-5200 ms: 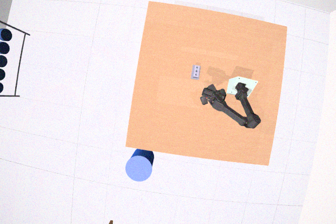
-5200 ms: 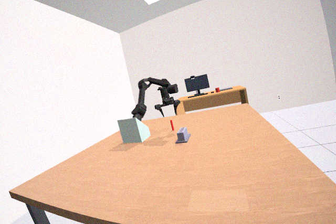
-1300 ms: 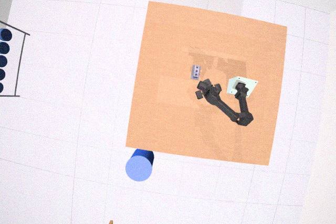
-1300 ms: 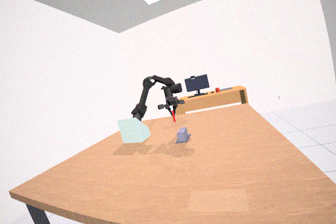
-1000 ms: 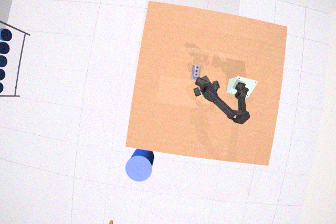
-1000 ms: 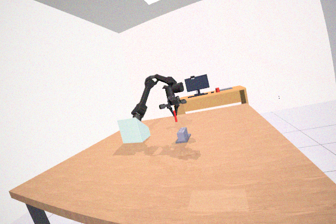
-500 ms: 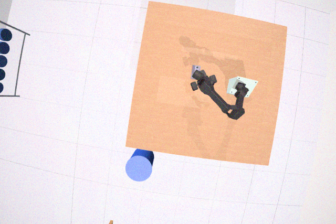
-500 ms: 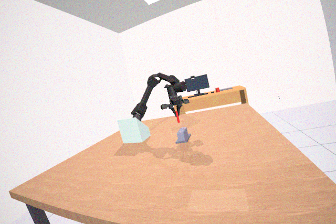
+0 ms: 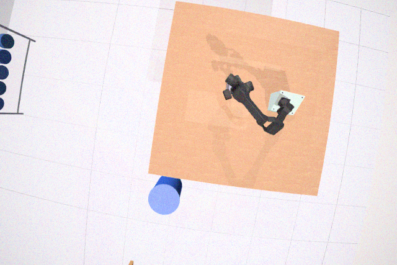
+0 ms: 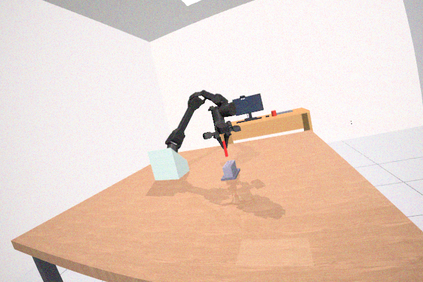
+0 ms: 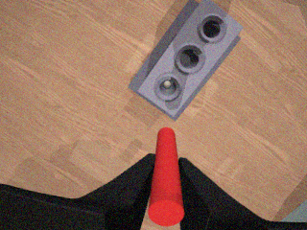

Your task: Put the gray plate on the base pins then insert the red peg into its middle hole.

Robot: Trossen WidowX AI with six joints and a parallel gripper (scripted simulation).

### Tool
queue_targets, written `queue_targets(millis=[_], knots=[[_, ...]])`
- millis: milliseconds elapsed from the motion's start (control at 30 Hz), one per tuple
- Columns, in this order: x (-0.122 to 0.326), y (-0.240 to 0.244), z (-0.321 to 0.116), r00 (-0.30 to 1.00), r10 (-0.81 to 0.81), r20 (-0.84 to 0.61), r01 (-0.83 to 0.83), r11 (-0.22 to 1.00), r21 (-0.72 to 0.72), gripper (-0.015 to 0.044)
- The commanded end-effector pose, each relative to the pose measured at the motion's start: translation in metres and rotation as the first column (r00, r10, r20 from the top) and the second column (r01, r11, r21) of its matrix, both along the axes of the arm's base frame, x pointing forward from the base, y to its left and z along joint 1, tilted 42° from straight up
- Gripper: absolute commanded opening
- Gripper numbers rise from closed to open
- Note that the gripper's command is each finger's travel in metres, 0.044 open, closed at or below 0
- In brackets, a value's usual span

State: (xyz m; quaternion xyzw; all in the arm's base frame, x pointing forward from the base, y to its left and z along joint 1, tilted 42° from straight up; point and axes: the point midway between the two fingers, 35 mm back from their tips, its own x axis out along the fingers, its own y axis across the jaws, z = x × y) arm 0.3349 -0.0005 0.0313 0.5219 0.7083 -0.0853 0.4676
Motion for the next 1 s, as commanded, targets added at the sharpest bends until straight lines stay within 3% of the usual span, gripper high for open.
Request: queue_targets(millis=[0,500,967], knots=[[0.007,-0.010,-0.007,1.000,0.003,0.011,-0.003,1.000,-0.004,0.0000],[0.024,-0.040,-0.041,1.000,0.006,0.015,-0.006,1.000,0.002,0.0000],[0.025,-0.041,-0.042,1.000,0.006,0.015,-0.007,1.000,0.003,0.0000]])
